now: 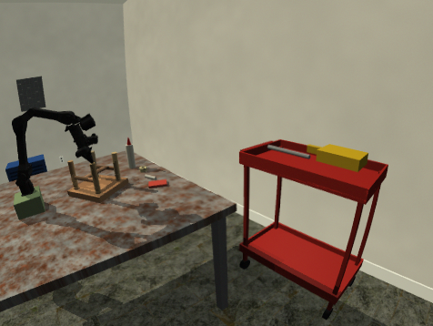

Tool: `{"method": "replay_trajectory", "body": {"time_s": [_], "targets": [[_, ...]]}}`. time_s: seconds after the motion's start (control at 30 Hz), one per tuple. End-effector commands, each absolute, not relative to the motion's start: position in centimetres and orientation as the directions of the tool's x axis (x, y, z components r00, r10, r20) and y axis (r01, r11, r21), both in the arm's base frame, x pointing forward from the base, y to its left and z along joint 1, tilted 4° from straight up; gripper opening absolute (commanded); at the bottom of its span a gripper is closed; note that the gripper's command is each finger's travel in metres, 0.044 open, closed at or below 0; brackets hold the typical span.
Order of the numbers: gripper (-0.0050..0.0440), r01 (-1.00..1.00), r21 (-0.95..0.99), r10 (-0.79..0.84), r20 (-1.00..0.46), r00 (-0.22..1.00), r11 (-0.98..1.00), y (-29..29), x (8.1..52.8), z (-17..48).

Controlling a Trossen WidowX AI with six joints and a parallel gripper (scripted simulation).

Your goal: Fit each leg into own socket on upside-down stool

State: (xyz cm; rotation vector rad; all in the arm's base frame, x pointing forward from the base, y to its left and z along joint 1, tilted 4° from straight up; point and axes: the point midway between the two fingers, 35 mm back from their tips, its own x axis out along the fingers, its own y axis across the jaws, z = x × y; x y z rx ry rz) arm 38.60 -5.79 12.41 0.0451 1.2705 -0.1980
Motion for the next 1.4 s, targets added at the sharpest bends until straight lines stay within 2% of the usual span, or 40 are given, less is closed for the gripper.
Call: {"method": "replay_trajectory", "body": {"time_s": [0.0,1.17,1.2,1.37], "targets": [[0.0,0.169,-0.075,-0.112,-0.969,0.22,0.983,-5.9,38.3,9.5],[0.0,0.169,-0.075,-0.112,-0.969,0.22,0.983,-5.9,38.3,9.4],[0.0,0.172,-0.075,-0.122,-0.951,0.283,0.982,-5.8,38.6,12.4],[0.0,0.172,-0.075,-0.122,-0.951,0.283,0.982,-5.7,38.6,12.9]]}}
